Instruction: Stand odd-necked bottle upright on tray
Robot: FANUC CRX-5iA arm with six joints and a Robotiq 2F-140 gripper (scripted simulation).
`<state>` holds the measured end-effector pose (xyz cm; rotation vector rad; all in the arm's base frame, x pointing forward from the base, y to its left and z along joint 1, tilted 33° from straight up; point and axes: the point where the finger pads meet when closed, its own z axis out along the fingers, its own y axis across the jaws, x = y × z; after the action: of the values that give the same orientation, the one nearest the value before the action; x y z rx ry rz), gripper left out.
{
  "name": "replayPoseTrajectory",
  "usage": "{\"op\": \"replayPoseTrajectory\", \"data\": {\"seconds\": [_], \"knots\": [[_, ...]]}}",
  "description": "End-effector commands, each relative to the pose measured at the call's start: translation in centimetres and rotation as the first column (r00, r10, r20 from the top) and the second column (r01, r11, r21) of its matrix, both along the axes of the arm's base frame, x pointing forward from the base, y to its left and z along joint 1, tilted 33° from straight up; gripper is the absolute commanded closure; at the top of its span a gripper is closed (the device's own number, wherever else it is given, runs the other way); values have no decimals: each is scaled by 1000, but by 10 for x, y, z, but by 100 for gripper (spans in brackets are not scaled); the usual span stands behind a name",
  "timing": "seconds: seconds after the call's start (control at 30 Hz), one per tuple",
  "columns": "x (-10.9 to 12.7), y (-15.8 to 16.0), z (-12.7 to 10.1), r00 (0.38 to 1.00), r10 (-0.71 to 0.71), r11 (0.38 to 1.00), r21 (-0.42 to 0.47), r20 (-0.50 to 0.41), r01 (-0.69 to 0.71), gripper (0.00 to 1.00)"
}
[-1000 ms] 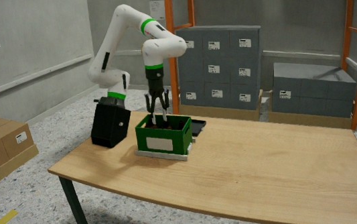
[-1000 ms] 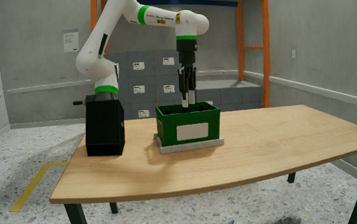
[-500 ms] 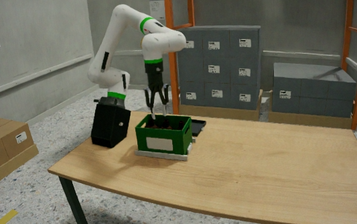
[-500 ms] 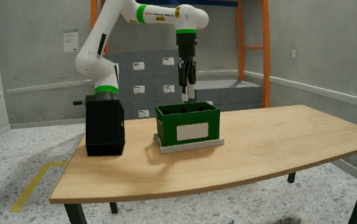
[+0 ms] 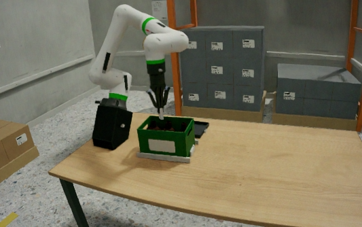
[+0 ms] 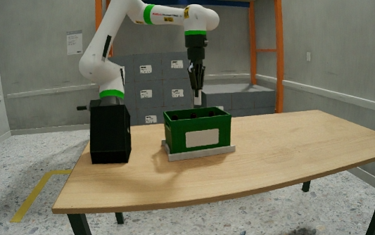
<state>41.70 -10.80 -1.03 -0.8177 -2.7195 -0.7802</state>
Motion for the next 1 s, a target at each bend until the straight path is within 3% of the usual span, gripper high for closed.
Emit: {"op": "replayPoseTrajectory", "data": {"seconds": [0.0,0.77,0.87,0.97], "knots": [[0,-1,0,1000,0,1000,-1,1,0,90],[0,0,1,1000,0,1000,-1,1,0,90],[0,5,4,1000,0,1000,-1,1,0,90],[-5,42,29,1000,-1,1000,-2,1,1,90]]}}
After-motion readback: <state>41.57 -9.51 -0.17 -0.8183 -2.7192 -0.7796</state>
